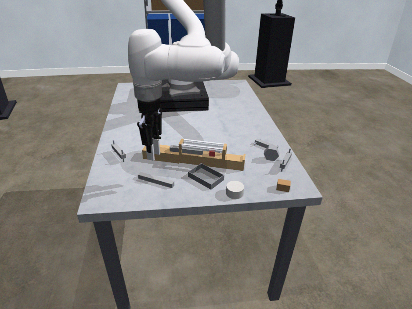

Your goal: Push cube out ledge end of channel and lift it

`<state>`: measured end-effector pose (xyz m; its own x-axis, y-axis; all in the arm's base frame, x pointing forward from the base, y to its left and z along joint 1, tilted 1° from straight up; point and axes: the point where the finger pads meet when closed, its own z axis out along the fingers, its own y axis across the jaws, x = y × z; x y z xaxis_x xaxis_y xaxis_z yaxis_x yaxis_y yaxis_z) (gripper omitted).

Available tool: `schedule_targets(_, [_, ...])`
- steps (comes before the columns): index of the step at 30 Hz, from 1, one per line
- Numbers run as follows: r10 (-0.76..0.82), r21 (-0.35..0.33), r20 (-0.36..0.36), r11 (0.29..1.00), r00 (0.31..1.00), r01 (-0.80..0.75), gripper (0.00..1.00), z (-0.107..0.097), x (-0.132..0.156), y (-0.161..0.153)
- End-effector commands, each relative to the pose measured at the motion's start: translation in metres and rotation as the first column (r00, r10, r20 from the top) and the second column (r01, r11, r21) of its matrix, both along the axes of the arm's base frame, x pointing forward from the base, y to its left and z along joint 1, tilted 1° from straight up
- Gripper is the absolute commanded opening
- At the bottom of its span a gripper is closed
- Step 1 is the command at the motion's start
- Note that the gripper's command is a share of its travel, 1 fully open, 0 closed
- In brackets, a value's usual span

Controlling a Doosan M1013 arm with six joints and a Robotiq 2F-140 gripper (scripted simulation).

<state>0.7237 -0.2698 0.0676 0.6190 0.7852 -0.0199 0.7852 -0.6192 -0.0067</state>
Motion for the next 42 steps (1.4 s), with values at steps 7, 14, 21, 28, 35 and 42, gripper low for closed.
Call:
schedule_targets(7, [0.0, 0.0, 0.0, 1.0, 1.0, 0.0, 0.23, 0.0, 0.0, 0.0])
schedule_targets(14, [0.0, 0.0, 0.0, 1.0, 1.0, 0.0, 0.23, 0.0, 0.0, 0.0])
schedule_targets(21, [0.0, 0.0, 0.0, 1.0, 1.0, 0.0, 0.23, 0.0, 0.0, 0.0])
schedule_targets(28, [0.0, 0.0, 0.0, 1.0, 1.0, 0.0, 0.23, -0.024, 0.0, 0.0])
schedule_targets(35, [0.0, 0.0, 0.0, 1.0, 1.0, 0.0, 0.23, -0.066, 0.001, -0.001])
schedule_targets(42, [0.0, 0.0, 0.0, 1.0, 1.0, 0.0, 0.23, -0.088, 0.001, -0.001])
